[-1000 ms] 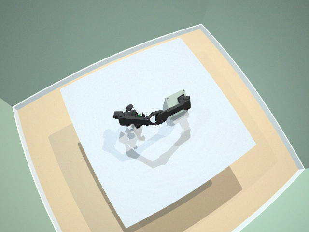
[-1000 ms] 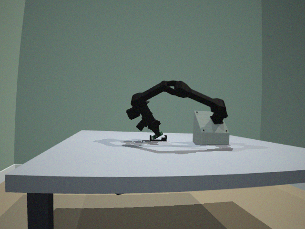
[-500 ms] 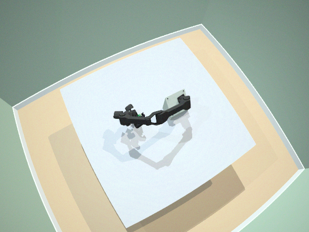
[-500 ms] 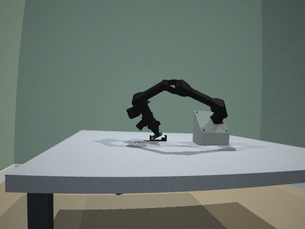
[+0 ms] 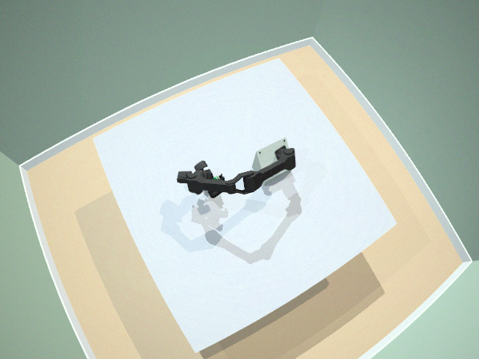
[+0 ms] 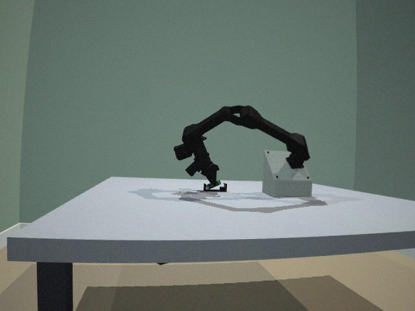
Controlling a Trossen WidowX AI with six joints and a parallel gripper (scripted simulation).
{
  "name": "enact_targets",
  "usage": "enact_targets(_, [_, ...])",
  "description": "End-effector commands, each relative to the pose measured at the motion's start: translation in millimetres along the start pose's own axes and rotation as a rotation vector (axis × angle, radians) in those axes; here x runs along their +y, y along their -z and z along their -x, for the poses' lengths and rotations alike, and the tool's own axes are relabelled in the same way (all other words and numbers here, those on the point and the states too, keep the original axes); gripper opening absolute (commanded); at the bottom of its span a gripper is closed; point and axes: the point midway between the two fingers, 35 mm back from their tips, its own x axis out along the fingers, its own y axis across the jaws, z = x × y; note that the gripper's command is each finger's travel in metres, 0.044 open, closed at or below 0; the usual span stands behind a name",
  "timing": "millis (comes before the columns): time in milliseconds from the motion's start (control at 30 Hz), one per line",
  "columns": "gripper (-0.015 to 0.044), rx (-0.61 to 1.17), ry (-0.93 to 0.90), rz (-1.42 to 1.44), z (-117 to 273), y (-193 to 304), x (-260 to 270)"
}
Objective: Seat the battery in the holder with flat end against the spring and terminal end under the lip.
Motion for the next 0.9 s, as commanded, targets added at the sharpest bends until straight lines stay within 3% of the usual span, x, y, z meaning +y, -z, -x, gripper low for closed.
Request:
enact_targets(0, [0.0074,-0.033,0.004,0.003,-0.4,-4.4,-1.4])
enact_targets(867, [0.0074,-0.126,0.011,-0.004,-4.6,-4.2,-2.8])
